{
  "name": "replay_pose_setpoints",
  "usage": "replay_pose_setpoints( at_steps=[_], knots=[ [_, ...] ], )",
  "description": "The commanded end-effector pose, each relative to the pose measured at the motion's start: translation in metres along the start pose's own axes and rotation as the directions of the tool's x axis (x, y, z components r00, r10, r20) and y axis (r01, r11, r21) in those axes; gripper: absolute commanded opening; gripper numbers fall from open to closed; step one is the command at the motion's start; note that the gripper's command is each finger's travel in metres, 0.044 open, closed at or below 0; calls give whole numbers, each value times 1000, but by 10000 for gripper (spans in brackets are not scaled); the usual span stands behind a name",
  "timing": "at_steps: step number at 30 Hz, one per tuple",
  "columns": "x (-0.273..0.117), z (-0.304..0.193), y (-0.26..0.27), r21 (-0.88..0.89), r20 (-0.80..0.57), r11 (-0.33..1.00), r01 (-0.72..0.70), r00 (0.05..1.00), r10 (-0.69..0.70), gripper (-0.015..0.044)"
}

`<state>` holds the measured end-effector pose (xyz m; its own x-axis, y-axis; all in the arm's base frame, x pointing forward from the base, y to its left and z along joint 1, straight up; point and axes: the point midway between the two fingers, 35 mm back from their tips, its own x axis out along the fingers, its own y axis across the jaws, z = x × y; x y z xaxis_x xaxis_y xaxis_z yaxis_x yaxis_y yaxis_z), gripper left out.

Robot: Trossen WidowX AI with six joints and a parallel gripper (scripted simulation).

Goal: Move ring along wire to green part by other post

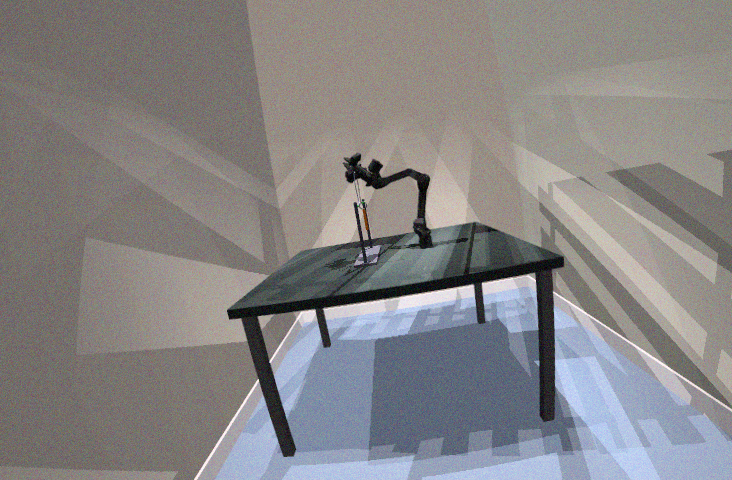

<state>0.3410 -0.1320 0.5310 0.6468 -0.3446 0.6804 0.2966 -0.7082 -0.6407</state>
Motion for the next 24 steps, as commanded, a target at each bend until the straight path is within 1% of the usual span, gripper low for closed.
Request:
replay_pose_setpoints(
  at_steps=[1, 8, 14, 19, 24],
  knots=[
    [-12, -11, 31, 25, 32, 998, -57, 998, 57, 160],
    [-45, -36, 92, 98, 79, 976, -197, 979, 190, 160],
    [-86, -44, 139, 232, 152, 914, -332, 941, 303, 160],
    [-125, -35, 170, 378, 244, 814, -441, 895, 373, 160],
    [-168, -26, 196, 517, 329, 661, -543, 839, 433, 160]
  ],
)
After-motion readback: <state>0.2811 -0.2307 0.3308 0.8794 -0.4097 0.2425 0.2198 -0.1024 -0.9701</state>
